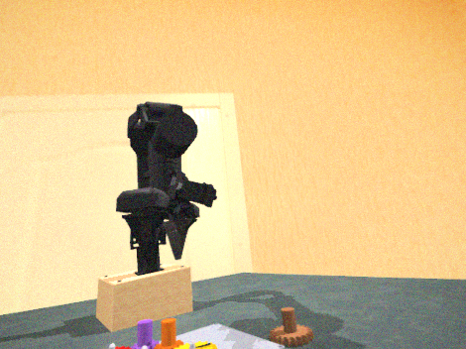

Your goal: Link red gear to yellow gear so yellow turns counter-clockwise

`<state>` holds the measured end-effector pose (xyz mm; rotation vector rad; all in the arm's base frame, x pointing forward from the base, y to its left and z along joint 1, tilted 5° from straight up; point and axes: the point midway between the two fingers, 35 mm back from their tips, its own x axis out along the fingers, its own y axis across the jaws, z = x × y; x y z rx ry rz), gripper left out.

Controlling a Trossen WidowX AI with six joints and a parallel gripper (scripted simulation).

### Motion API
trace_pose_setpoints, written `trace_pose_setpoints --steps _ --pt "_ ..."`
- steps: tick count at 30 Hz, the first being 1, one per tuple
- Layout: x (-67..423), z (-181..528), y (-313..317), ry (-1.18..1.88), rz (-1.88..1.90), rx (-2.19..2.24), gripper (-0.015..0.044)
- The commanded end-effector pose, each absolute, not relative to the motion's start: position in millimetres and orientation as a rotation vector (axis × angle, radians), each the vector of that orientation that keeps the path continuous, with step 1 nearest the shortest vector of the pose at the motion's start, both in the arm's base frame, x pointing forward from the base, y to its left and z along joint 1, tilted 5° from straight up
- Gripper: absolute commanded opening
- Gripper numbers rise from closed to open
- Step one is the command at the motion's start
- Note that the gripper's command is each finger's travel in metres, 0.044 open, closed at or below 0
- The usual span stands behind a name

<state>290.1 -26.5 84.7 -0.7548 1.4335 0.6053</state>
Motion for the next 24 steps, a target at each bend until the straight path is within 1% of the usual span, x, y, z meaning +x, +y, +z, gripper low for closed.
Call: trace_pose_setpoints --steps 1,5,9,13,18,24 --pt "290.0 85.4 -26.4 1.434 0.603 -0.753 0.044" --pt "291.5 85.9 -17.3 1.433 0.604 -0.751 0.044" --pt "294.6 89.0 37.2 1.429 0.613 -0.742 0.044" --pt "286.4 92.3 95.1 1.427 0.621 -0.736 0.044" --pt "259.3 96.4 164.7 1.424 0.631 -0.734 0.044" --pt "206.6 100.2 238.0 1.43 0.633 -0.727 0.044"
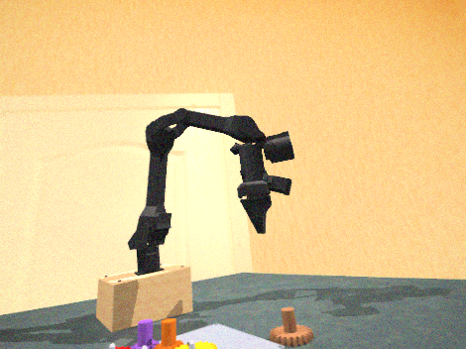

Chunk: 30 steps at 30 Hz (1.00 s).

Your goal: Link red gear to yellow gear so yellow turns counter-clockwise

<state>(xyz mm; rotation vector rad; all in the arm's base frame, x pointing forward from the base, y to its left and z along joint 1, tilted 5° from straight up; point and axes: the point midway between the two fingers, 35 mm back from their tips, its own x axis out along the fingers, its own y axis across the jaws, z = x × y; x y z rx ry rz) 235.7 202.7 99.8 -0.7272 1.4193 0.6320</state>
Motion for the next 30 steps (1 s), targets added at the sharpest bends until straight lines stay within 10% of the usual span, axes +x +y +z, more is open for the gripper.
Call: trace_pose_setpoints --steps 1,30 --pt "195.7 100.7 248.8 1.431 0.632 -0.727 0.044" --pt "166.9 102.0 272.8 1.434 0.631 -0.726 0.044"
